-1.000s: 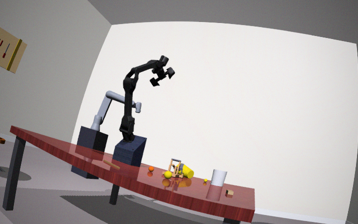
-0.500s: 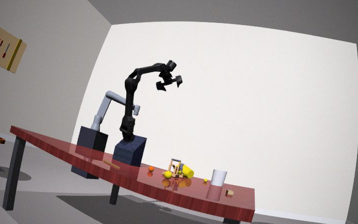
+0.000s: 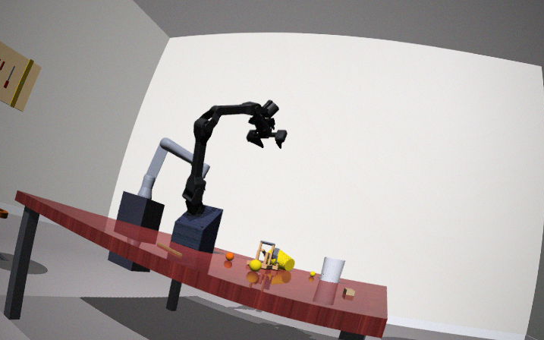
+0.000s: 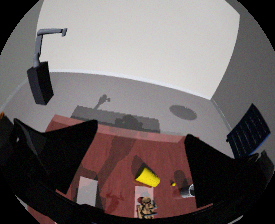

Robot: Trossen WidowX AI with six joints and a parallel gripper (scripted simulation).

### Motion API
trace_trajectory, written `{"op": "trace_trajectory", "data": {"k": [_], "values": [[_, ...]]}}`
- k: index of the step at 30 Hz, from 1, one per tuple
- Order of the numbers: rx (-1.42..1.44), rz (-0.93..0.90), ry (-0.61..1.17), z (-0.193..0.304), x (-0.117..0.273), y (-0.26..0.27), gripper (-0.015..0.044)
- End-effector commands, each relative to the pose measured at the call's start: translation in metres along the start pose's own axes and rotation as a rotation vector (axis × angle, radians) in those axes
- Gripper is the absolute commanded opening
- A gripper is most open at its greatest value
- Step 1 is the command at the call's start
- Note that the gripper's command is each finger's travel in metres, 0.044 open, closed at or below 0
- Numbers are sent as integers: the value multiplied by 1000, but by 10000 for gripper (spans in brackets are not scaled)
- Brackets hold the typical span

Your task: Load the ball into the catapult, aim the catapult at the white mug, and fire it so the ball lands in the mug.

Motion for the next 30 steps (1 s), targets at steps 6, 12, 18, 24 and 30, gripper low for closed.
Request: {"op": "trace_trajectory", "data": {"k": [6,12,18,24,30], "values": [[-276,54,106,31,-14,-22,440],[-466,100,173,53,-22,-36,440],[-656,155,236,76,-29,-49,440],[-843,218,296,100,-36,-60,440],[-1028,290,352,125,-41,-70,440]]}}
Point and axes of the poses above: the point midway between the two fingers, 35 mm back from their tips, its own x axis back along the fingers, its own y axis across the jaws, z = x × y, the point moved 8 cm from there along x, back along the fingers, and after that the axes turned 12 degrees about x, right-handed, at the moved point
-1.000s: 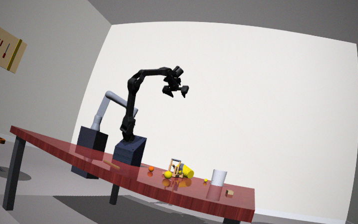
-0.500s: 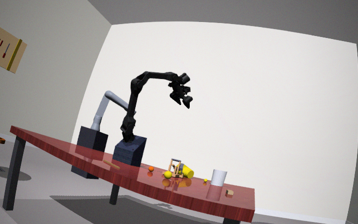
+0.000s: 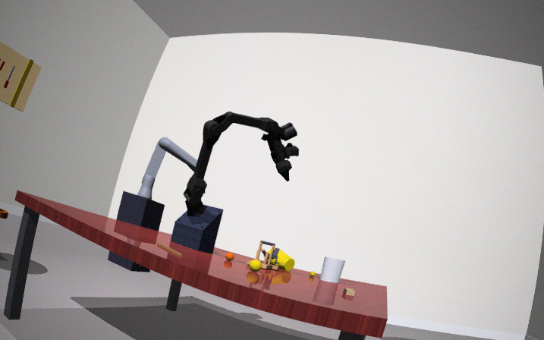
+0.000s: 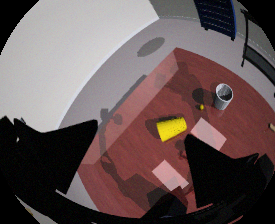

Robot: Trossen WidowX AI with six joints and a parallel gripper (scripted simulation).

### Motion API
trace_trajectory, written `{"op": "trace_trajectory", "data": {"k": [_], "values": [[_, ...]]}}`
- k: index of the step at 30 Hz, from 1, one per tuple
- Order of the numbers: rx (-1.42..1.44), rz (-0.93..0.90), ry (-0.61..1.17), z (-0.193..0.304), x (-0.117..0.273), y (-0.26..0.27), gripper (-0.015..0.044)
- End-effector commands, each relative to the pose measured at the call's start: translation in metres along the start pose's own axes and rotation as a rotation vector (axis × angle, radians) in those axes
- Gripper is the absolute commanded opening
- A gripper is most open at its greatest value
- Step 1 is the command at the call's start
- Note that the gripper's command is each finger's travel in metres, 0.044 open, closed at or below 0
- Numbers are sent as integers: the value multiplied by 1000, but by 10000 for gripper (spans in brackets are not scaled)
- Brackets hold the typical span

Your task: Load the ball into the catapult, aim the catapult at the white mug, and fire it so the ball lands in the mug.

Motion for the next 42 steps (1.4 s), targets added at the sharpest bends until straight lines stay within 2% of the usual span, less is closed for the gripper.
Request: {"op": "trace_trajectory", "data": {"k": [1,22,42], "values": [[-112,45,31,4,-9,-13,440],[-765,322,138,34,-56,-91,440],[-1357,660,142,85,-90,-158,440]]}}
Point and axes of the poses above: the point midway between the two fingers, 35 mm back from their tips, its own x axis back along the fingers, its own y axis across the jaws, z = x × y, the point moved 8 cm from there along x, back along the fingers, and after that the axes turned 12 degrees about x, right-handed, at the moved point
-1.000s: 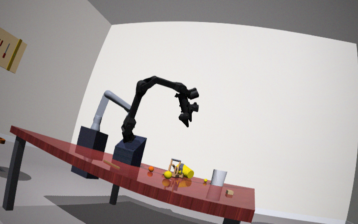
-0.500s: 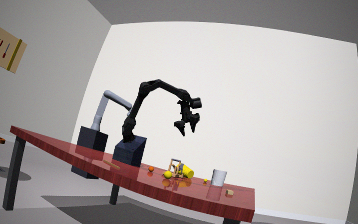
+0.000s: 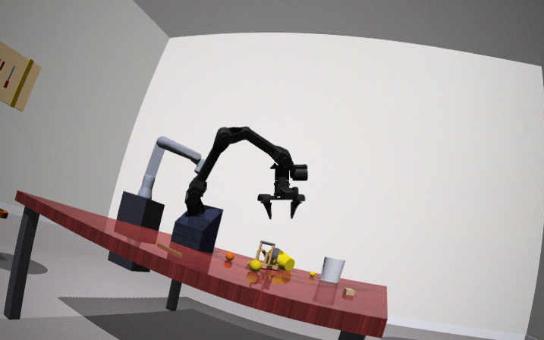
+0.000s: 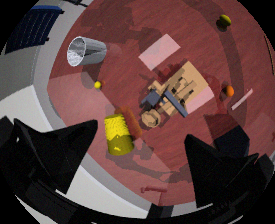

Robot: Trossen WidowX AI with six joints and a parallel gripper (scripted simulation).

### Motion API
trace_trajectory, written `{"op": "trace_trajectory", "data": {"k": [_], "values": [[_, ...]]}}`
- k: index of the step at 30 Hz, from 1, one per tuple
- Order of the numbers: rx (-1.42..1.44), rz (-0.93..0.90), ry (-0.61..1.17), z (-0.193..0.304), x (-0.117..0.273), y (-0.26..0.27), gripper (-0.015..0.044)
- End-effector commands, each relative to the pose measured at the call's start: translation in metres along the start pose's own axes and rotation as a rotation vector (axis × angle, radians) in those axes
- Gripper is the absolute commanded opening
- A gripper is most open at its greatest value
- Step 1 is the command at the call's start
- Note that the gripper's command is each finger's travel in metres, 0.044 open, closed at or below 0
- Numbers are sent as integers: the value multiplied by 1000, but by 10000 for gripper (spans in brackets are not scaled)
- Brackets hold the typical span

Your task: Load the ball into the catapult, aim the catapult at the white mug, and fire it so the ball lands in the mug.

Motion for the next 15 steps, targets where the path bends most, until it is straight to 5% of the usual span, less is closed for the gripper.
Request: {"op": "trace_trajectory", "data": {"k": [1,15], "values": [[-107,56,-15,-5,-13,-9,440],[-518,241,-101,-23,-59,-46,440]]}}
Point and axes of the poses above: the point midway between the two fingers, 35 mm back from their tips, its own x axis back along the fingers, its own y axis across the jaws, z = x × y, the point moved 8 cm from there along x, back along the fingers, and after that the axes turned 12 degrees about x, right-handed, at the moved point
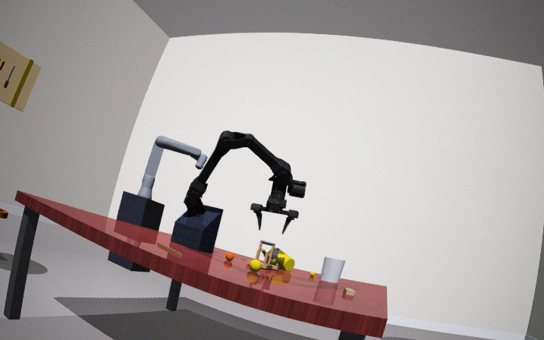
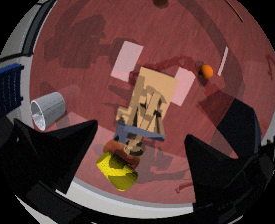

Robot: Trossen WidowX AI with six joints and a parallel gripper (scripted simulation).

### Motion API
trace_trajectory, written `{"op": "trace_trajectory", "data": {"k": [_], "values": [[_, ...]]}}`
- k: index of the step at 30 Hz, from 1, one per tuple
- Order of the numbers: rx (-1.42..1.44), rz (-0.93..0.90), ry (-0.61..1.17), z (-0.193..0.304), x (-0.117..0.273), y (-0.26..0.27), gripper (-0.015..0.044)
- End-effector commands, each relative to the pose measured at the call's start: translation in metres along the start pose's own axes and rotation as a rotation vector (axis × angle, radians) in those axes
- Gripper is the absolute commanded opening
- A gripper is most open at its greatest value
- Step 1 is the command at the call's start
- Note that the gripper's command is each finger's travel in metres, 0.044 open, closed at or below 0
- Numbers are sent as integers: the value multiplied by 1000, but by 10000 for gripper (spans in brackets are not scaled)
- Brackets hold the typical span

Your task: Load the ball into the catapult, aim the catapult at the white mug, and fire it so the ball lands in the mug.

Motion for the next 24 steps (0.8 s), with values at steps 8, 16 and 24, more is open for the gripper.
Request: {"op": "trace_trajectory", "data": {"k": [8,16,24], "values": [[-140,61,-44,-9,-29,-8,440],[-140,62,-46,-9,-67,-11,440],[-140,62,-46,-9,-79,-11,440]]}}
Point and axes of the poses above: the point midway between the two fingers, 35 mm back from their tips, its own x axis back along the fingers, its own y axis across the jaws, z = x × y, the point moved 8 cm from there along x, back along the fingers, and after that the axes turned 12 degrees about x, right-handed, at the moved point
